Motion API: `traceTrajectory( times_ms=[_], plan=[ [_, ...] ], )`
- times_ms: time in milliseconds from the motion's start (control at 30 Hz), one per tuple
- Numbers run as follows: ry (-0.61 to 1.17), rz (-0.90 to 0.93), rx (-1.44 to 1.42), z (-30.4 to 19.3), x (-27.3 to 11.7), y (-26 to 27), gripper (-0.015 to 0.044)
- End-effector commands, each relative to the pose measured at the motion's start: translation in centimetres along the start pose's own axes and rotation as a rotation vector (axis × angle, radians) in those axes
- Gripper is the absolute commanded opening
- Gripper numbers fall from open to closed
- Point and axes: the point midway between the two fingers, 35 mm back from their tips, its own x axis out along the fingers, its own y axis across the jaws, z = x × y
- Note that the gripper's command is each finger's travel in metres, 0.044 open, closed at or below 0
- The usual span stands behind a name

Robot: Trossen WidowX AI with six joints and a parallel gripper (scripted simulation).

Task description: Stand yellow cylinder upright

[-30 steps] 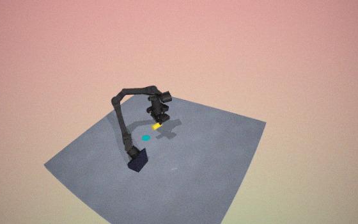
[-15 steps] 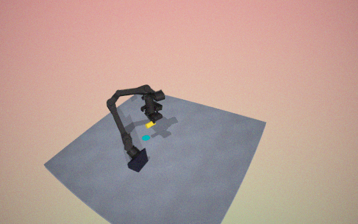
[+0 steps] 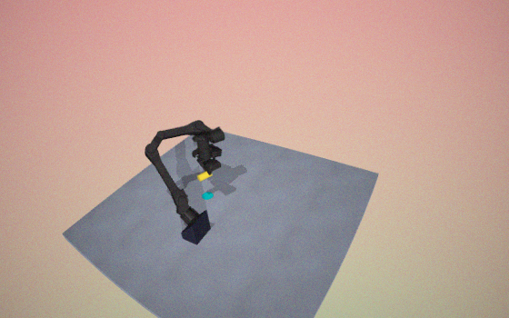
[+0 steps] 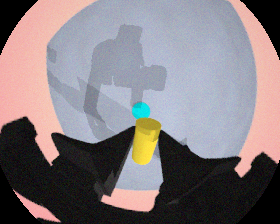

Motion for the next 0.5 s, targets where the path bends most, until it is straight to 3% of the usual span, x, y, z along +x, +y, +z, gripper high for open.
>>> traceTrajectory(
  times_ms=[0,467],
  plan=[
    [0.002,0.006,0.015,-1.2,0.0,1.0,0.0105],
    [-0.001,-0.035,0.014,-2.2,0.5,1.4,0.0105]
  ],
)
